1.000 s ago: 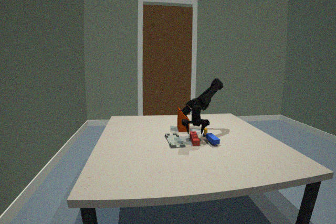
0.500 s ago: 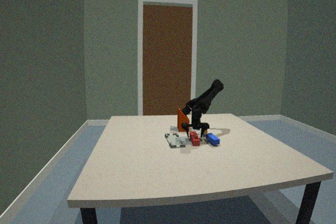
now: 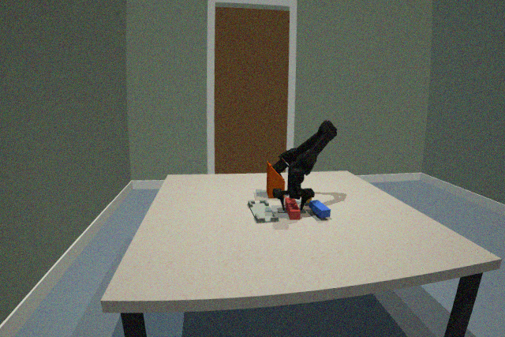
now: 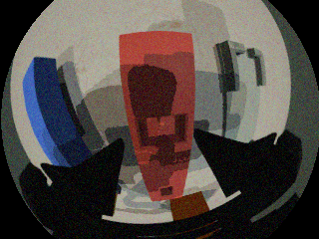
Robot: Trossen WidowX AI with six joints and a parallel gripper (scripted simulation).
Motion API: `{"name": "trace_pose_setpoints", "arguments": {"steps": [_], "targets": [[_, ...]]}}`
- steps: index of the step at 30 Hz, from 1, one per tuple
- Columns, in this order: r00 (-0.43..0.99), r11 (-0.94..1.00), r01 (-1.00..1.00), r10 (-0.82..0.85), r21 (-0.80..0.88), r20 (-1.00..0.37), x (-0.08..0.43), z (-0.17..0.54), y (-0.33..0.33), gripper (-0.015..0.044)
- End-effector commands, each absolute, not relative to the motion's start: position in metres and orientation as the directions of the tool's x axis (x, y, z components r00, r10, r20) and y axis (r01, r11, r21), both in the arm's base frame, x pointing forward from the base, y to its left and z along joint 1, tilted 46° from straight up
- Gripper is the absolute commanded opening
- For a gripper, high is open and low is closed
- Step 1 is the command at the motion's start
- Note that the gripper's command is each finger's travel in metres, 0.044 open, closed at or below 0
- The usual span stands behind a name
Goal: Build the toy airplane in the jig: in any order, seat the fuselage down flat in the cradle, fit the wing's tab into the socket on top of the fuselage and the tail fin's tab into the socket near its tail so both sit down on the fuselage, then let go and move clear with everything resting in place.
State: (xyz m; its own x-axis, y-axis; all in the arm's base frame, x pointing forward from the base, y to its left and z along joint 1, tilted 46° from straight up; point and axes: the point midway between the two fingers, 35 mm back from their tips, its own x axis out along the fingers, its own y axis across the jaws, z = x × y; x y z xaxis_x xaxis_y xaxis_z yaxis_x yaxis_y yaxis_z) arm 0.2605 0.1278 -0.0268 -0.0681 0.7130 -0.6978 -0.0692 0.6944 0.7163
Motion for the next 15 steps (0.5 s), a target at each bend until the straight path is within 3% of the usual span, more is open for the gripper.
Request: {"name": "trace_pose_setpoints", "arguments": {"steps": [1, 6, 12, 15], "targets": [[-0.075, 0.693, -0.057, 0.715, 0.719, -0.695, 0.2583, -0.0296, 0.1288, 0.0309], [-0.075, 0.693, -0.057, 0.715, 0.719, -0.695, 0.2583, -0.0296, 0.1288, 0.0177], [-0.075, 0.693, -0.057, 0.715, 0.719, -0.695, 0.2583, -0.0296, 0.1288, 0.0137], [-0.074, 0.694, -0.057, 0.714, 0.718, -0.696, 0.259, -0.0286, 0.1274, 0.0059]]}}
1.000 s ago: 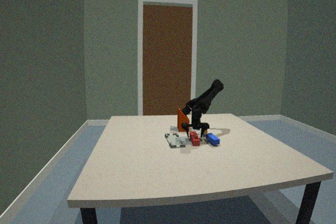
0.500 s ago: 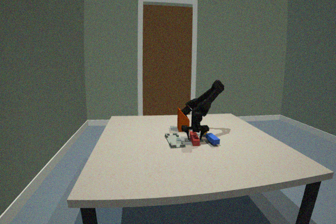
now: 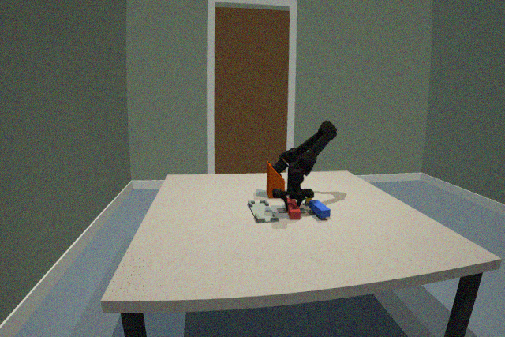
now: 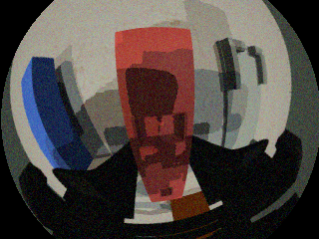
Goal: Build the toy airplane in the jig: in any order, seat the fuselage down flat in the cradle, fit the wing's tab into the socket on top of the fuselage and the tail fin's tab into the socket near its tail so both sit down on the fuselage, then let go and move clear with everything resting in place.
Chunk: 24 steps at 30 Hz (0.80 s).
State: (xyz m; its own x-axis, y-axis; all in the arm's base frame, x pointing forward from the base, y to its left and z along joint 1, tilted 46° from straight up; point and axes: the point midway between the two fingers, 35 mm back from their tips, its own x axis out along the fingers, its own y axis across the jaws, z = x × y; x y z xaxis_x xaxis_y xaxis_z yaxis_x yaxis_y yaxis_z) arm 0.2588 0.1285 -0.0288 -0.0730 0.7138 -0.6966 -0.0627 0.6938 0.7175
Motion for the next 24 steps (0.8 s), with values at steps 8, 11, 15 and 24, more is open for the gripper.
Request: {"name": "trace_pose_setpoints", "arguments": {"steps": [8, 11, 15, 24], "targets": [[-0.072, 0.7, -0.057, 0.708, 0.712, -0.702, 0.266, -0.015, 0.11, 0.0], [-0.069, 0.705, -0.054, 0.704, 0.707, -0.707, 0.268, -0.009, 0.103, 0.0], [-0.067, 0.711, -0.051, 0.699, 0.702, -0.712, 0.27, -0.001, 0.093, 0.0], [-0.069, 0.712, -0.052, 0.697, 0.701, -0.713, 0.272, 0.018, 0.073, 0.0]]}}
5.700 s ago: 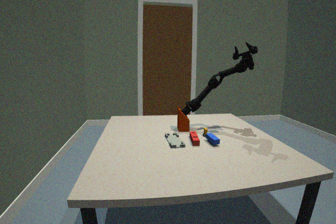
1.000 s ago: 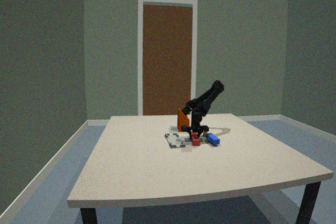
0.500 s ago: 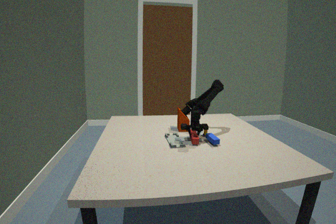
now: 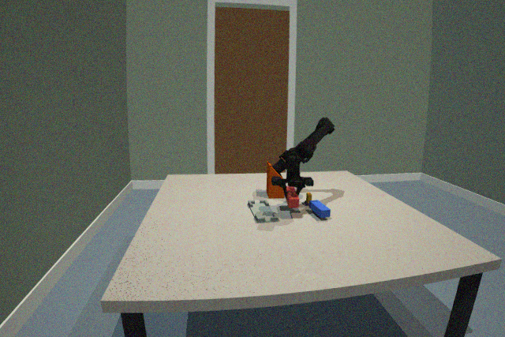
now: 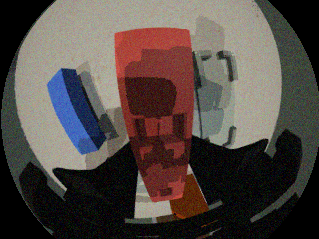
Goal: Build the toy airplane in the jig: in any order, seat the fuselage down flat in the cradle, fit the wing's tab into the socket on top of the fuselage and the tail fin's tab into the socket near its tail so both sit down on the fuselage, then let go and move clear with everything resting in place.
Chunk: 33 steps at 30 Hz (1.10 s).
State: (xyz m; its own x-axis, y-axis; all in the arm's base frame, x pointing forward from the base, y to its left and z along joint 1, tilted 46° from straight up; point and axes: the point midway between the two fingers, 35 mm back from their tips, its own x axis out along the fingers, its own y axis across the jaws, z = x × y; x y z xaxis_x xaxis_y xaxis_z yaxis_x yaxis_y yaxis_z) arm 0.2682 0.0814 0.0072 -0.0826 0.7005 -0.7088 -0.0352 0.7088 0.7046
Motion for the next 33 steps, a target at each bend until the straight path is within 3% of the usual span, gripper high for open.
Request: {"name": "trace_pose_setpoints", "arguments": {"steps": [1, 20, 33], "targets": [[-0.069, 0.711, -0.052, 0.698, 0.701, -0.713, 0.272, 0.02, 0.071, 0.0], [-0.075, 0.697, -0.057, 0.711, 0.715, -0.699, 0.269, 0.061, 0.035, 0.0], [-0.073, 0.694, -0.099, 0.709, 0.713, -0.701, 0.275, 0.033, 0.023, 0.0]]}}
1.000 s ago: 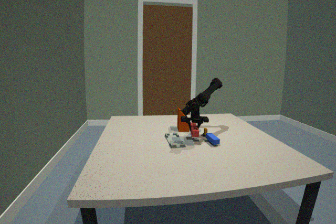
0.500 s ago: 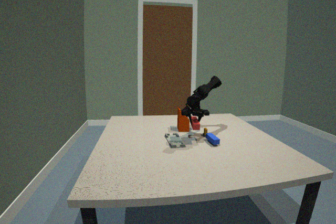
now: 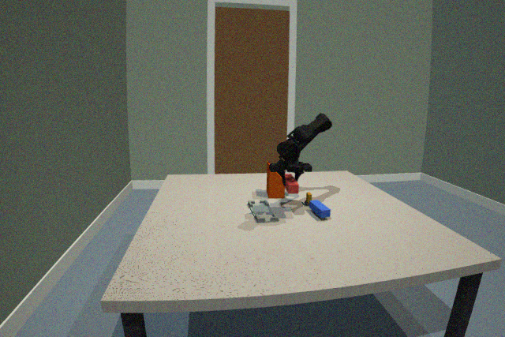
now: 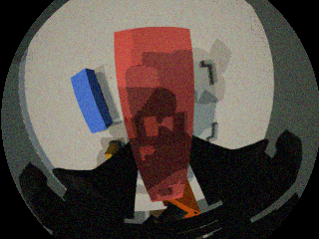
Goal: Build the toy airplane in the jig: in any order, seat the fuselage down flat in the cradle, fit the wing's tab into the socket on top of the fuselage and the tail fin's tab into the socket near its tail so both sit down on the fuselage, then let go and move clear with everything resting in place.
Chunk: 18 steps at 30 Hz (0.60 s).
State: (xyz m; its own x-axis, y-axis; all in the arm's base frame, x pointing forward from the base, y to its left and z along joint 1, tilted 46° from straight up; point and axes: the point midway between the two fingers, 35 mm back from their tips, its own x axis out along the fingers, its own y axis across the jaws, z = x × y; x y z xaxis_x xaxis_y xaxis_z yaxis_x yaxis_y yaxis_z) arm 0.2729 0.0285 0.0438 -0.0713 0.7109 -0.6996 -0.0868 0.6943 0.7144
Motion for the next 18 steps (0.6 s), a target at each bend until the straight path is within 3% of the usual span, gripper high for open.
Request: {"name": "trace_pose_setpoints", "arguments": {"steps": [1, 18], "targets": [[-0.073, 0.694, -0.104, 0.709, 0.712, -0.701, 0.276, 0.03, 0.022, 0.0], [-0.072, 0.685, -0.18, 0.707, 0.706, -0.704, 0.279, -0.022, 0.001, 0.0]]}}
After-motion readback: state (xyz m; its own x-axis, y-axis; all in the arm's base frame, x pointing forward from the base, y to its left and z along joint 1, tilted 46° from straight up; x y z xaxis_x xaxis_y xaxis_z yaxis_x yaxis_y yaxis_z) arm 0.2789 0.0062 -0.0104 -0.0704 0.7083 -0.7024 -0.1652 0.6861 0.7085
